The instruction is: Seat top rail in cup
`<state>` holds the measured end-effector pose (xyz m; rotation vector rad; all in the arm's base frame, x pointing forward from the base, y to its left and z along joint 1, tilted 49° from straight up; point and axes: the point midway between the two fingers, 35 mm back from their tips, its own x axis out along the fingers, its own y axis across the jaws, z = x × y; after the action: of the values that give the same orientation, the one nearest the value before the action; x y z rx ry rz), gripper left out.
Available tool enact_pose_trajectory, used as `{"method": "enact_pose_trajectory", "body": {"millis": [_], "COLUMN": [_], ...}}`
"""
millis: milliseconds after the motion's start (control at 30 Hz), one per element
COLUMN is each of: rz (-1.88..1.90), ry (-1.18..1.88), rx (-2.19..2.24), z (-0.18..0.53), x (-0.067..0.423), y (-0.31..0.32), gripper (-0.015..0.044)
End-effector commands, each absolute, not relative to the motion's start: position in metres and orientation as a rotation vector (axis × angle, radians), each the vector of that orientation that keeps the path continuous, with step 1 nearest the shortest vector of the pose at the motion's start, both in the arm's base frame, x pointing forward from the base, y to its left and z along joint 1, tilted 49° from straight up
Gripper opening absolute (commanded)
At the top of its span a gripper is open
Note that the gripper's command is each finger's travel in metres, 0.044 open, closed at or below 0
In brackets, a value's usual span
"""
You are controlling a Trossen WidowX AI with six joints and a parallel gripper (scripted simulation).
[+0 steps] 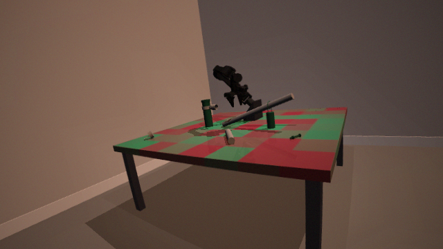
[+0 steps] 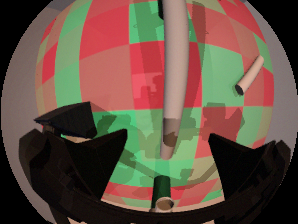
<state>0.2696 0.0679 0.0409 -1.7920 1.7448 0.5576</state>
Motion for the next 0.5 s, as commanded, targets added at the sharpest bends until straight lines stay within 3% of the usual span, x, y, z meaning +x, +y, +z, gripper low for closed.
{"method": "enact_pose_trajectory", "body": {"millis": [0, 467], "rz": [0.598, 0.596], "ry": [1.75, 1.75], "rx": [-1.801, -1.802], "z": [0.04, 0.008], "x": [0.27, 0.273], "y": [0.068, 0.031], "gripper": [0.044, 0.044]}}
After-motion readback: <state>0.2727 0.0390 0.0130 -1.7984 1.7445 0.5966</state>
